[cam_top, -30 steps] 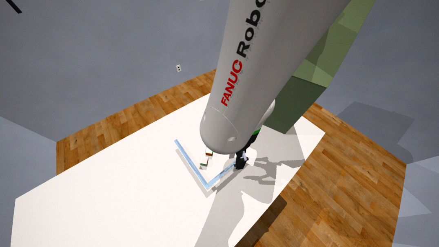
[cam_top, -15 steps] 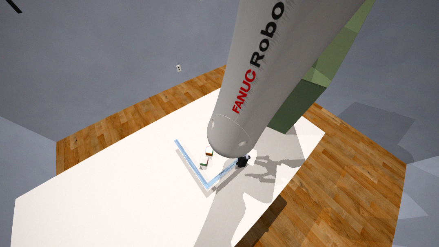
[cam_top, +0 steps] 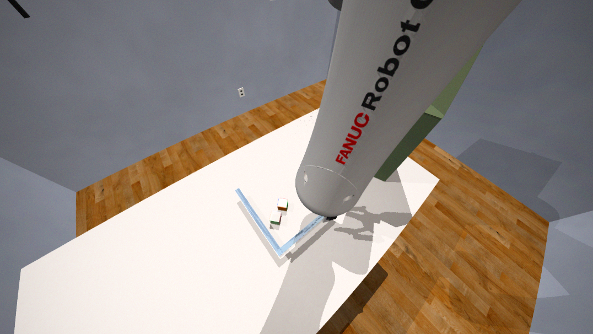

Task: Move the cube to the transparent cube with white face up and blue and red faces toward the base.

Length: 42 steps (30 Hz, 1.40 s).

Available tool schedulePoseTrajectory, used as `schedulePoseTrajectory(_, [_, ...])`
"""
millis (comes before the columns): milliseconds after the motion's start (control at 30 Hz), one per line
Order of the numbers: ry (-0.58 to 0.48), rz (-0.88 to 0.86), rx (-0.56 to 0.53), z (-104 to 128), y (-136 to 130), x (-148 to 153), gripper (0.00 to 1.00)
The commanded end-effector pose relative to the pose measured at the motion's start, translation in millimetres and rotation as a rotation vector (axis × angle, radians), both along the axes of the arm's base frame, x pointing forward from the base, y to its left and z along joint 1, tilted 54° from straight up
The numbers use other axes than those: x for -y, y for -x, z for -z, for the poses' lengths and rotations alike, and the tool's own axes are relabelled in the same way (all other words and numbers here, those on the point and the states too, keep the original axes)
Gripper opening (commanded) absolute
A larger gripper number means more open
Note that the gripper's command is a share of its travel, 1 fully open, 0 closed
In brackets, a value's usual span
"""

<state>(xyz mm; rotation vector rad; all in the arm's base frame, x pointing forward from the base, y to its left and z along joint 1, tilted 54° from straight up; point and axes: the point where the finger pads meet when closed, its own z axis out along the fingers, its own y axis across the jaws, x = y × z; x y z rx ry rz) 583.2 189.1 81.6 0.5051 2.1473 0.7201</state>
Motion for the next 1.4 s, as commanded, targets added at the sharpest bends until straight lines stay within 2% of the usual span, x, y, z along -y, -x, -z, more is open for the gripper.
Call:
schedulePoseTrajectory(0, [-0.249, 0.245, -0.173, -9.9, -34.0, 60.5, 0.41])
schedulePoseTrajectory(700, [-0.249, 0.245, -0.173, 9.4, -27.5, 69.2, 0.41])
schedulePoseTrajectory(1367, [-0.249, 0.245, -0.173, 13.7, -28.3, 76.0, 0.41])
